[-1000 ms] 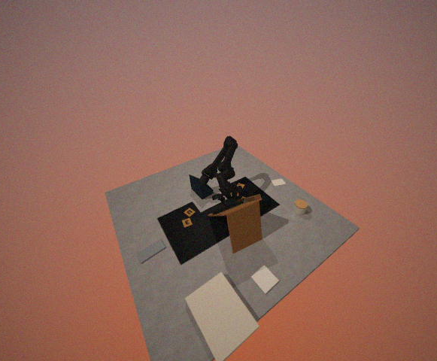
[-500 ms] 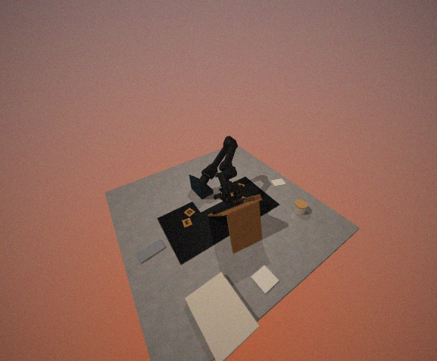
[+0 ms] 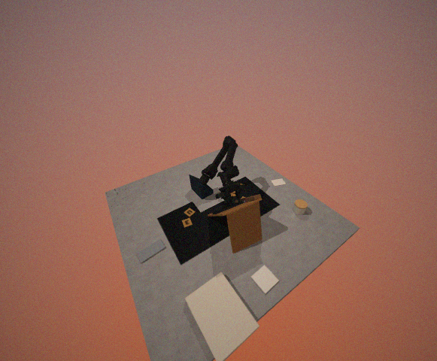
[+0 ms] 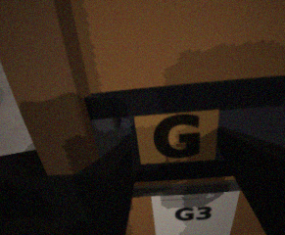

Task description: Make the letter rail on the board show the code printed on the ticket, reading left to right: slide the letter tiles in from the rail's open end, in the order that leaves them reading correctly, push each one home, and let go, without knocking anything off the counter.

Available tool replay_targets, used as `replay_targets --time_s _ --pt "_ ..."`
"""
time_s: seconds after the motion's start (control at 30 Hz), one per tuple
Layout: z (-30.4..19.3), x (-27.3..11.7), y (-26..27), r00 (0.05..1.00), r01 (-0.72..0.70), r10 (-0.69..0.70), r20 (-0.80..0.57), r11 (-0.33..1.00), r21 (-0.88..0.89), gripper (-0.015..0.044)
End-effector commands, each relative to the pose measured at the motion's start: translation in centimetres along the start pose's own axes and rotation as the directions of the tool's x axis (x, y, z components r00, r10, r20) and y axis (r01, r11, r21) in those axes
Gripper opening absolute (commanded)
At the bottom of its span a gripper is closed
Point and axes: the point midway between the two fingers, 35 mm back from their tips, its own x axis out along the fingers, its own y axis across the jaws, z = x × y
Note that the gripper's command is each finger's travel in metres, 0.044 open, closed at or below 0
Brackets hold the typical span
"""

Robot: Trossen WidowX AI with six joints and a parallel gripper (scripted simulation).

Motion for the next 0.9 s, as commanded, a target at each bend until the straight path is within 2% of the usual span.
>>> replay_targets --time_s 0.0,0.13,0.5,0.87 --pt "0.0 0.0 0.4 1.0 0.003 -0.003 0.002 1.0 0.001 0.0" --pt "0.0 0.0 0.4 1.0 0.003 -0.003 0.002 1.0 0.001 0.0" --pt "0.0 -0.4 0.3 1.0 0.003 -0.003 0.002 1.0 0.001 0.0289" --pt "0.1 -1.6 0.4 1.0 0.003 -0.003 0.001 1.0 0.001 0.0295"
